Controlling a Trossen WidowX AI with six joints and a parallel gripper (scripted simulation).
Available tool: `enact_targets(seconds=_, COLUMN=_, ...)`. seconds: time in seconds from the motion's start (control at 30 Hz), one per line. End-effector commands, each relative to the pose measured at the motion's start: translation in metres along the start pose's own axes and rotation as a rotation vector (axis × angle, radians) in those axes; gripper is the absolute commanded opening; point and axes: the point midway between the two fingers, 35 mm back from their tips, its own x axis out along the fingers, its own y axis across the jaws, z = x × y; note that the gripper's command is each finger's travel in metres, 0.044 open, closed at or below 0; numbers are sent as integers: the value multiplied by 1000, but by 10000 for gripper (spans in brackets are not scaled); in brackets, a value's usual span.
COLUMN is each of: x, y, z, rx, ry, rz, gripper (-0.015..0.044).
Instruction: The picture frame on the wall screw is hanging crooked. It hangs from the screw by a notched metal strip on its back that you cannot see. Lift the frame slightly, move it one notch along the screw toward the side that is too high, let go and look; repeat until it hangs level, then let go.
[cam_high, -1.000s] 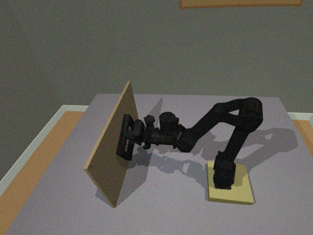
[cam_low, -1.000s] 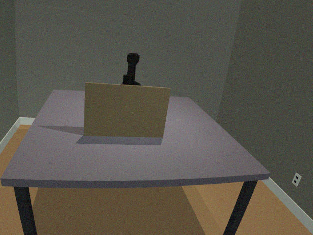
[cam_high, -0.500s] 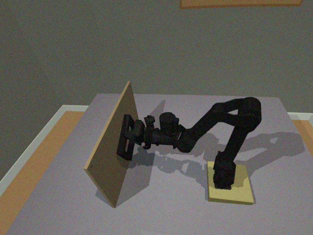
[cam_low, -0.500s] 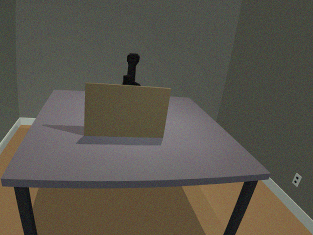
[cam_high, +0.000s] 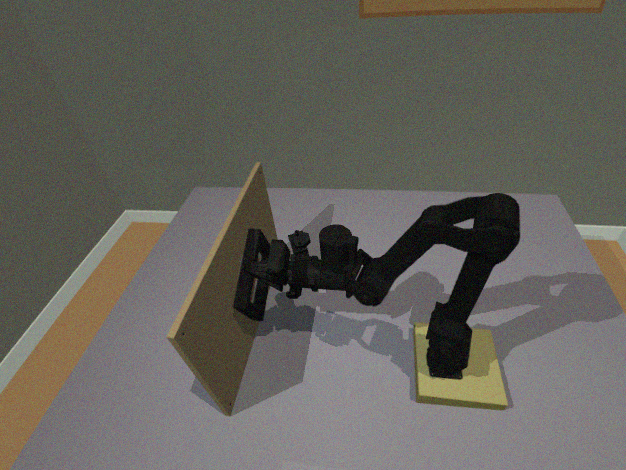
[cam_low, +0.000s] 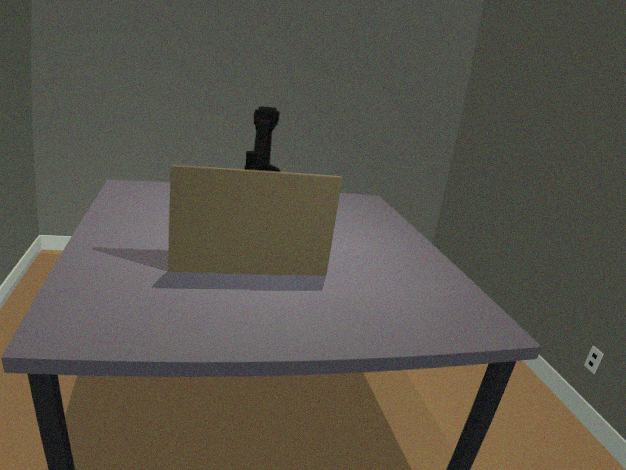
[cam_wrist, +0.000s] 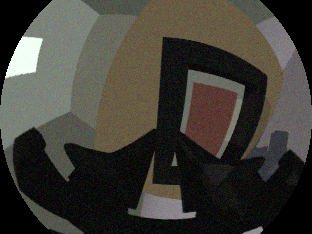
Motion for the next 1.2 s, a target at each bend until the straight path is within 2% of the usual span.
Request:
enact_targets(seconds=0.0, x=0, y=0, z=0, rx=0, ry=-1, rz=0, gripper=0)
enact_targets(seconds=1.17, x=0, y=2, z=1, rx=162, ry=0, rz=0, gripper=0)
